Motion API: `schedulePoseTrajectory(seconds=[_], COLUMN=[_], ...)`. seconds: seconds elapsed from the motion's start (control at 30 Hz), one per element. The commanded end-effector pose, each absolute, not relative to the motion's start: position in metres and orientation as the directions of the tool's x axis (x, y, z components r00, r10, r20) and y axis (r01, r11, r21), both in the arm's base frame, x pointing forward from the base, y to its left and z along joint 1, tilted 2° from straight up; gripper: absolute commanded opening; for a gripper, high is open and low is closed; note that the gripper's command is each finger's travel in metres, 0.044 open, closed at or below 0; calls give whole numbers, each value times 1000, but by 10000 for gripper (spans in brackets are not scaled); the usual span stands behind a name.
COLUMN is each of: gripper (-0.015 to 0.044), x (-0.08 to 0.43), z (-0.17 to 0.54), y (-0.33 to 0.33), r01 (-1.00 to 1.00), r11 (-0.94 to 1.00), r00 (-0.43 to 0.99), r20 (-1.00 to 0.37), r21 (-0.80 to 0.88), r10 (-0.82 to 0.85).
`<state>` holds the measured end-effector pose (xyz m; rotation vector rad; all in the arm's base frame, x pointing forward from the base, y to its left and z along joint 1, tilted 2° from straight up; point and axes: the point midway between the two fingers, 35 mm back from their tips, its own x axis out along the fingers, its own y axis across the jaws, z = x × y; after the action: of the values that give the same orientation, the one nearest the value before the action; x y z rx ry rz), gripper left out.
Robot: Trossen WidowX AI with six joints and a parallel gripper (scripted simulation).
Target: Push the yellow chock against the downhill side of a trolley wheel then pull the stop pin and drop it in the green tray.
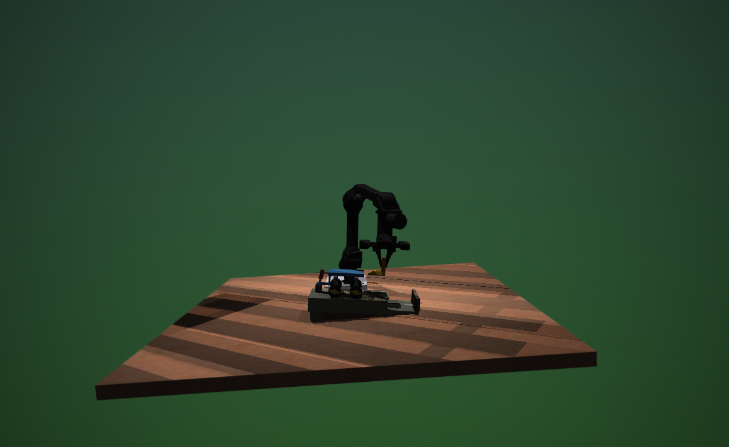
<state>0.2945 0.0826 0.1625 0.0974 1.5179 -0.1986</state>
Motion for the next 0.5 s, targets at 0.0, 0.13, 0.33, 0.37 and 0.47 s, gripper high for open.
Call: schedulePoseTrajectory(seconds=[0.0, 0.13, 0.33, 0.37, 0.47], gripper=[0, 0, 0, 0, 0], x=[296, 296, 297, 297, 298], z=[155, 145, 131, 129, 122], y=[81, 81, 81, 80, 80], r01=[185, 185, 185, 185, 185], r11=[980, 980, 980, 980, 980], r00=[41, 41, 41, 41, 41], r20=[-996, -996, -996, -996, -996], r21=[-66, -66, -66, -66, -66], r10=[-75, -75, -75, -75, -75])
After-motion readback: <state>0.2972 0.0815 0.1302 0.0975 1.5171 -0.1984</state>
